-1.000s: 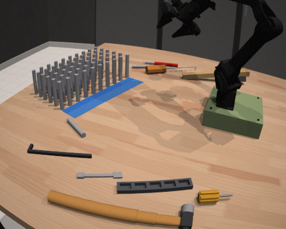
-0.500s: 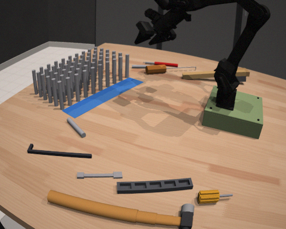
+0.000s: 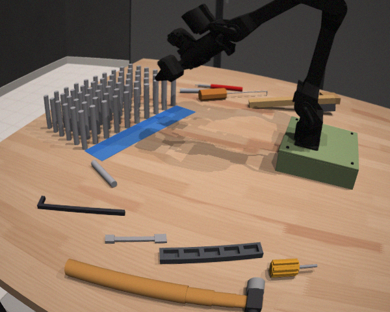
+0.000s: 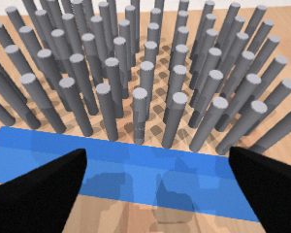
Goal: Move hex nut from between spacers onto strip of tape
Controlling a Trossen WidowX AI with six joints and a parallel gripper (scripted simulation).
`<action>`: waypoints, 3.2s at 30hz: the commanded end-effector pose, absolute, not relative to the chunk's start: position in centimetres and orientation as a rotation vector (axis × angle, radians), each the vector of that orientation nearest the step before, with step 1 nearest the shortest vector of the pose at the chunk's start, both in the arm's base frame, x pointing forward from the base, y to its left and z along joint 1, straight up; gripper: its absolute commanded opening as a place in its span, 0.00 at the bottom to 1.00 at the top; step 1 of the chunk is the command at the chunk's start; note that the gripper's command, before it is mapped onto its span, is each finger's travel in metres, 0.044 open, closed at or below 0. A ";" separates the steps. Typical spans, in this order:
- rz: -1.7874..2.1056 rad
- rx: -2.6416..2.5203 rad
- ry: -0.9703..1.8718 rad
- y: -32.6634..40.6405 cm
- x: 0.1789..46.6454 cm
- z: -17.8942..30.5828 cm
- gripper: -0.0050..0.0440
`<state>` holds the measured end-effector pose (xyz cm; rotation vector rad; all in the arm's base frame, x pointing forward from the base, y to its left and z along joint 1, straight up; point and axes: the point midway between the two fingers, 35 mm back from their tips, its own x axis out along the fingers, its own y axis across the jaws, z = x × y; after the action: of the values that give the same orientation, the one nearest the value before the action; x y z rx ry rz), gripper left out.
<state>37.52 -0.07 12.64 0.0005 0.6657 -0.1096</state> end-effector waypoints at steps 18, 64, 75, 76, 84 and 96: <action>-0.085 -0.211 0.431 6.6 39.7 10.9 0.92; -0.225 0.038 0.499 1.1 43.8 11.6 0.92; -0.494 0.494 0.535 -11.4 47.1 13.2 0.92; -0.517 0.529 0.540 -12.3 47.0 13.2 0.92; -0.726 0.815 0.597 -18.9 45.9 11.7 0.92; -1.075 1.212 0.659 -25.9 41.9 8.7 0.92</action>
<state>42.39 -24.02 7.99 1.1076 0.6583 -0.9983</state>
